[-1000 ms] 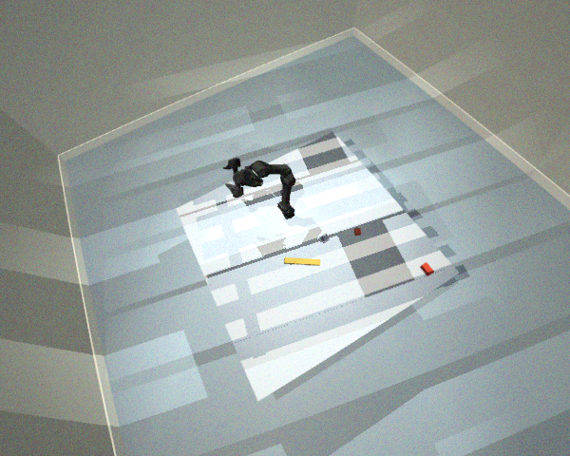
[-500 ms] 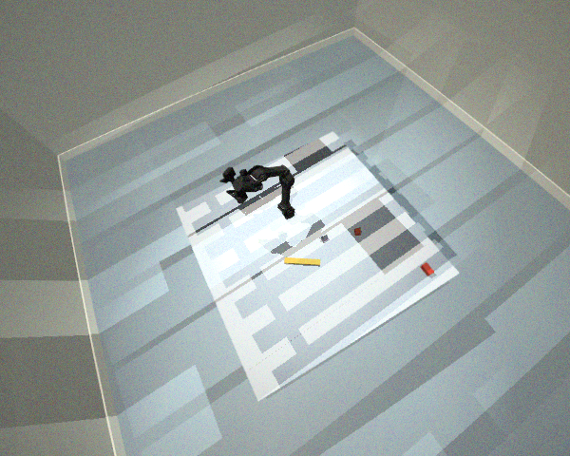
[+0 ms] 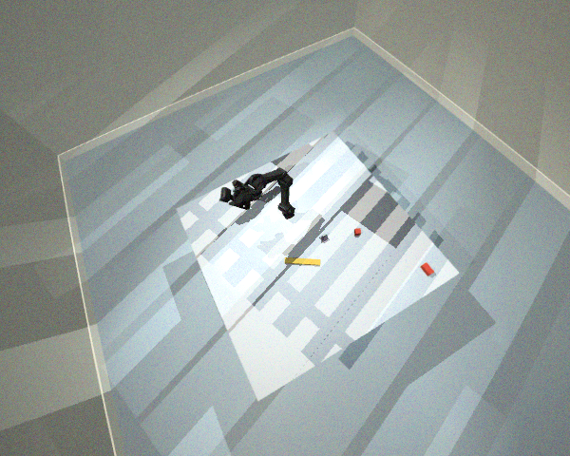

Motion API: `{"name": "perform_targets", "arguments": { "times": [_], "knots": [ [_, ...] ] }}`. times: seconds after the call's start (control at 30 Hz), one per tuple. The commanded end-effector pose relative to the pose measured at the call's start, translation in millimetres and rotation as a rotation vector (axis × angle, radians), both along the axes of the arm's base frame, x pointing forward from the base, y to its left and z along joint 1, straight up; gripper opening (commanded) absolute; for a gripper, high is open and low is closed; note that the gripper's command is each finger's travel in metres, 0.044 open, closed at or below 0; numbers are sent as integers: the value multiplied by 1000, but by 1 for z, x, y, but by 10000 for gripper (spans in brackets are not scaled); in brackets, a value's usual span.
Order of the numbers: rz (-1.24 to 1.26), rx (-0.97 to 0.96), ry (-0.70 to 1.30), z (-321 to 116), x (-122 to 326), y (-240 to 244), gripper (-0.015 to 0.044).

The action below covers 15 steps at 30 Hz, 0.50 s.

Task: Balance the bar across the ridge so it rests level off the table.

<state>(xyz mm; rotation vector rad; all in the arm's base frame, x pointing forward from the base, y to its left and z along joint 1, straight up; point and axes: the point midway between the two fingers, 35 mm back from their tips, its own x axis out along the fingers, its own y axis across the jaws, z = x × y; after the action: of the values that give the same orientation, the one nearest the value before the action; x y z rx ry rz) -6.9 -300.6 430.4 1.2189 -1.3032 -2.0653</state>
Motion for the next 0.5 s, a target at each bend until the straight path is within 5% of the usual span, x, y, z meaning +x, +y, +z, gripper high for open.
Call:
{"name": "perform_targets", "arguments": {
  "times": [0.0,0.47],
  "knots": [
    [125,114,87,-15,19,-10,315],
    [528,405,368,-54,74,-22,315]
  ]
}}
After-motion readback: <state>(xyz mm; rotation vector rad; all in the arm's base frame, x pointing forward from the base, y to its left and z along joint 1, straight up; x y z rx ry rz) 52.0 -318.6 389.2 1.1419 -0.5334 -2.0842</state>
